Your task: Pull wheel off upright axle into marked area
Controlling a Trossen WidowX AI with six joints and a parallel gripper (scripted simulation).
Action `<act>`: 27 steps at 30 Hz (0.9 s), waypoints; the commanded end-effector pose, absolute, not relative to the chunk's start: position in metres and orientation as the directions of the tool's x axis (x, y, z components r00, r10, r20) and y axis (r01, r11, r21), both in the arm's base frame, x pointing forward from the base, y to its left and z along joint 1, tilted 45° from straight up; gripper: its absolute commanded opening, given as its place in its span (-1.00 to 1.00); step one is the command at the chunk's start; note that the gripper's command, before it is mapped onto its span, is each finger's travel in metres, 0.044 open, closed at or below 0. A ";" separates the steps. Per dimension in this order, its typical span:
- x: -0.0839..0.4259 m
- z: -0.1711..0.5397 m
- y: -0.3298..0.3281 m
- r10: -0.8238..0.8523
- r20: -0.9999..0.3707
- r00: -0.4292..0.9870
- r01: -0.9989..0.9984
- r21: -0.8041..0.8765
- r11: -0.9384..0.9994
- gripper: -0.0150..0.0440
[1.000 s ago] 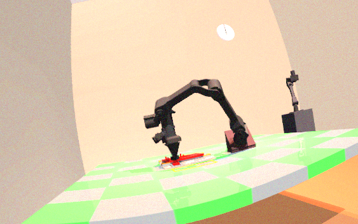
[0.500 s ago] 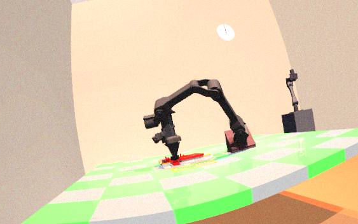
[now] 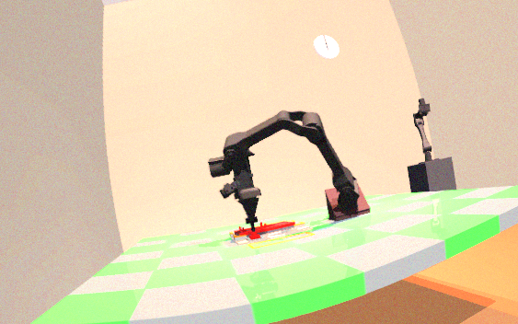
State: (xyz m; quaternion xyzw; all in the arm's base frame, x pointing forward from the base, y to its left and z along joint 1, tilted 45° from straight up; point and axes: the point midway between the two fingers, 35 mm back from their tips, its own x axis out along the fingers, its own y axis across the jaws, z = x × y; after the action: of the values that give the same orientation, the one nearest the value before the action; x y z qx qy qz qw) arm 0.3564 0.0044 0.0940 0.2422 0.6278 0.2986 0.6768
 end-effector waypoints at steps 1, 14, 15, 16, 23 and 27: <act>0.357 0.097 0.002 0.702 -0.712 0.036 -0.110 0.695 0.711 -0.49; 0.357 0.101 -0.003 0.702 -0.711 0.037 -0.109 0.695 0.710 -0.49; 0.357 0.103 -0.004 0.702 -0.712 0.037 -0.109 0.695 0.711 -0.49; 0.357 0.105 -0.007 0.702 -0.712 0.037 -0.109 0.695 0.711 -0.49; 0.355 0.124 -0.023 0.701 -0.712 0.037 -0.109 0.695 0.711 -0.49; 0.352 0.125 -0.015 0.704 -0.709 0.044 -0.105 0.698 0.709 -0.49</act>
State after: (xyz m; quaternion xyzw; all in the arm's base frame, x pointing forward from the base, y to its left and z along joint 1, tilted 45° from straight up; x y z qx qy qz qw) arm 0.3548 -0.0208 0.1215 0.2402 0.6232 0.2963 0.6827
